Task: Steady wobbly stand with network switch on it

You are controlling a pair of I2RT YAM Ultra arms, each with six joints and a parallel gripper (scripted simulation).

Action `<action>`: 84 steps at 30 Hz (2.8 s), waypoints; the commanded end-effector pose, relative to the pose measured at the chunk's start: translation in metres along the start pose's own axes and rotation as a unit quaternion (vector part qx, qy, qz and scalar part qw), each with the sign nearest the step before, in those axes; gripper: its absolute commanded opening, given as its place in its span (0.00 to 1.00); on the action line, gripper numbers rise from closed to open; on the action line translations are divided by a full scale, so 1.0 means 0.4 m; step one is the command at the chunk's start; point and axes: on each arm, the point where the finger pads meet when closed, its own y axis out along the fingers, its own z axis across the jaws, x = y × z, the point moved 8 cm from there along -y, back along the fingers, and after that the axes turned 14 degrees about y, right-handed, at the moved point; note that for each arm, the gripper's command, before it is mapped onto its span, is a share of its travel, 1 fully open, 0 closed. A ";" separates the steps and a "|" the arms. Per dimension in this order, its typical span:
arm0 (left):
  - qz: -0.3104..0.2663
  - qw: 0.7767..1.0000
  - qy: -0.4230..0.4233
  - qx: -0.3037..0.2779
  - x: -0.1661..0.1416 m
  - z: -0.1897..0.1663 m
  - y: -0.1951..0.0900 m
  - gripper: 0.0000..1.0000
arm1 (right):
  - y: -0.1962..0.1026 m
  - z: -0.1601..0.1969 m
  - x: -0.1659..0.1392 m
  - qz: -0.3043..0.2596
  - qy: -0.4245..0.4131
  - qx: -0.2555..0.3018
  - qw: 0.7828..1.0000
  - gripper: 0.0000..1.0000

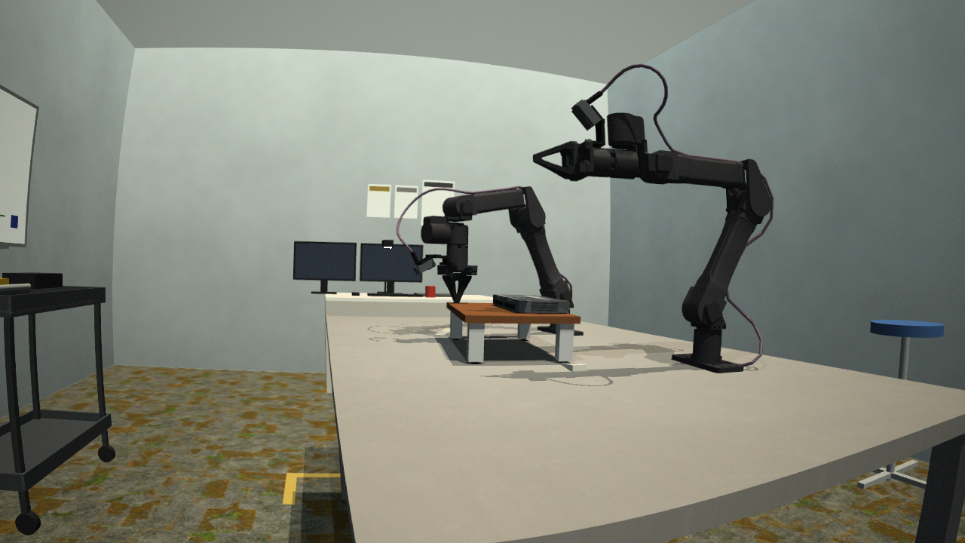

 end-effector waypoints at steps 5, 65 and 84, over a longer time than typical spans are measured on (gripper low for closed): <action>0.137 0.986 -0.057 -0.072 -0.210 -0.006 0.067 0.00 | 0.010 0.007 0.001 -0.001 -0.003 0.000 1.000 0.00; 0.472 0.726 -0.484 -0.127 -0.831 -0.011 -0.119 0.00 | 0.010 0.007 0.001 -0.001 -0.003 0.000 1.000 0.00; 0.476 0.723 -0.485 -0.127 -0.829 -0.037 -0.126 0.00 | 0.010 0.007 0.001 -0.001 -0.003 0.000 1.000 0.00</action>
